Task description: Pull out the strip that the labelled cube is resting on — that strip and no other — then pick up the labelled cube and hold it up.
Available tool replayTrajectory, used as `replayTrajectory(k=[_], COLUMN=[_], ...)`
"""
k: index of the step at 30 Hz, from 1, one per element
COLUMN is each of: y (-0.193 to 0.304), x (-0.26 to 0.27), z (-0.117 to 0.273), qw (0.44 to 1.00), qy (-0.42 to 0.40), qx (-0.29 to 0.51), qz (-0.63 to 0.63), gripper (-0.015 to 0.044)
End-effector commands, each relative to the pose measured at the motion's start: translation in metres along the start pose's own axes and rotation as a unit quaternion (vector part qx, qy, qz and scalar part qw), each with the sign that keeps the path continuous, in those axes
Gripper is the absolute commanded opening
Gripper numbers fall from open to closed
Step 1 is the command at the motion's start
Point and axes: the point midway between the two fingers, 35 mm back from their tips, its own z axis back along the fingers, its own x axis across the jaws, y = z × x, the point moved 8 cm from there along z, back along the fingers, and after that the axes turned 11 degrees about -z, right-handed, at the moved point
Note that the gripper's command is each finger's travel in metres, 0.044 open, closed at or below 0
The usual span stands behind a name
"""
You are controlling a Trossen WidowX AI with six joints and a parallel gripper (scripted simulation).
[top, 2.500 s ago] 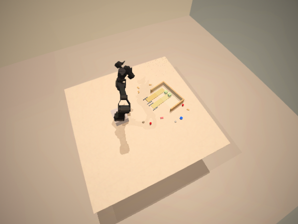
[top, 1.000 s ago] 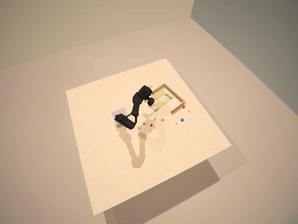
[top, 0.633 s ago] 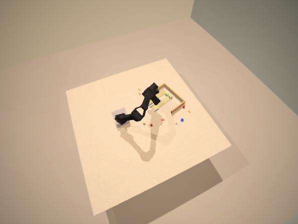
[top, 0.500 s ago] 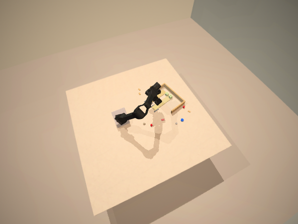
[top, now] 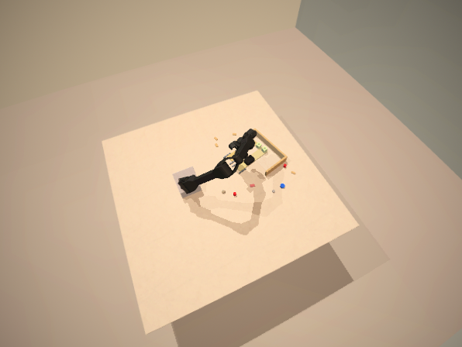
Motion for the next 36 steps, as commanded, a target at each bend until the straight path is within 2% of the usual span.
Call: replayTrajectory(k=[1,36], y=[-0.001,0.001], x=[0.001,-0.001], z=[-0.005,-0.063], qw=[1.000,1.000], qy=[-0.001,0.000], qx=[0.007,0.007], qz=[-0.002,-0.002], gripper=[0.0000,0.0000])
